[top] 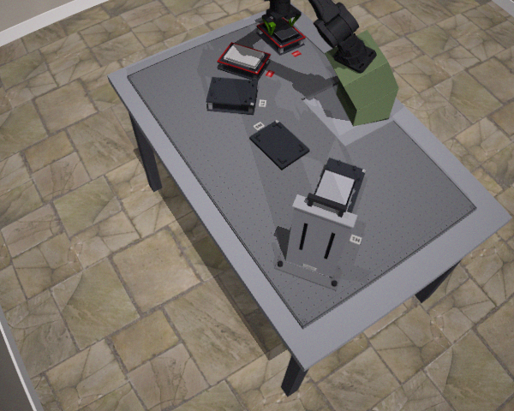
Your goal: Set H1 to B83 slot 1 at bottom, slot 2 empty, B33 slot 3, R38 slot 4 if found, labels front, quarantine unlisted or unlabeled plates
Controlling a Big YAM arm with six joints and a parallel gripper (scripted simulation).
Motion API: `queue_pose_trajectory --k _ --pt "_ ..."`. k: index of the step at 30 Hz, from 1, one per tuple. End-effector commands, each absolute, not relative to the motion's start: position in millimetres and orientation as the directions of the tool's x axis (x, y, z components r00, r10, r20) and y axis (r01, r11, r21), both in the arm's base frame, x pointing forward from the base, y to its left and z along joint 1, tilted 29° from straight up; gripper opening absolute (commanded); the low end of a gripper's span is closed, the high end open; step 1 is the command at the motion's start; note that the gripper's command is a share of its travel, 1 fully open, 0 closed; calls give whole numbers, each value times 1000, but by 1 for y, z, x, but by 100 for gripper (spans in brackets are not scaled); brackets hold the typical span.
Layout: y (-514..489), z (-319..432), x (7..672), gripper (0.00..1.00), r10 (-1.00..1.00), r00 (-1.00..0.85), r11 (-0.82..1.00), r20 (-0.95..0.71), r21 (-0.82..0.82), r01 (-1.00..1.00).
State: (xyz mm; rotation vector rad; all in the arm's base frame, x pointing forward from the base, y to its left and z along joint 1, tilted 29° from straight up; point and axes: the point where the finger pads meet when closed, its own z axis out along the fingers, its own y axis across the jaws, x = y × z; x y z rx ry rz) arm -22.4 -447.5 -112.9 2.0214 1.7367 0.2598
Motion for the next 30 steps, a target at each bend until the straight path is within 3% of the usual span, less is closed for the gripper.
queue_pose_trajectory --k 1,30 --pt "-453 -95 -38 100 963 201 -101 -179 452 886" --pt "-444 -19 -75 100 962 194 -89 -194 448 890"
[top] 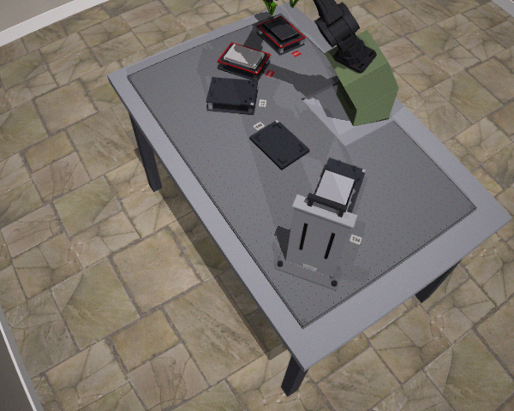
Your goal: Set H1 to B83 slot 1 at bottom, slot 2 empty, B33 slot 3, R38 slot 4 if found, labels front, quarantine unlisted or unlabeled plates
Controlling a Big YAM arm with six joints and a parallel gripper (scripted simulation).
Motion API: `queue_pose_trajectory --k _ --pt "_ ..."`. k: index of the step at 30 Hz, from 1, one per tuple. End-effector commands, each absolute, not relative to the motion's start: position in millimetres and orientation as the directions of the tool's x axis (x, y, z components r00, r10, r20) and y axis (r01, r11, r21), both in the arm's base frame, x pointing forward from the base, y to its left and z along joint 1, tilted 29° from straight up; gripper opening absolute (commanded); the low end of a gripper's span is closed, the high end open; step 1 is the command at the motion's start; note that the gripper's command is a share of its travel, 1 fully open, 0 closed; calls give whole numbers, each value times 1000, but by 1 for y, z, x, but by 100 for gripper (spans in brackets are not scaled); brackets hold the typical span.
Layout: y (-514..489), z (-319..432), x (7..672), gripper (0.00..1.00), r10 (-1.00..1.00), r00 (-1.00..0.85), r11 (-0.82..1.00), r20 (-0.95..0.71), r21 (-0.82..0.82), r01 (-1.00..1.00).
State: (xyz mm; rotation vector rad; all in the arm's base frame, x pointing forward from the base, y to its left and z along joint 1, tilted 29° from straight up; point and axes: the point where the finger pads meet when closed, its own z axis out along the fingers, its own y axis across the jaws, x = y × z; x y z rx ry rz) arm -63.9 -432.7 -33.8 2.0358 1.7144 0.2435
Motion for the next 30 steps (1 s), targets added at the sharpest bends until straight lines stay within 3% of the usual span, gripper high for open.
queue_pose_trajectory --k 1,30 --pt "-440 -18 -76 100 962 196 -93 -189 449 889" --pt "-431 14 -88 100 964 193 -94 -182 449 889"
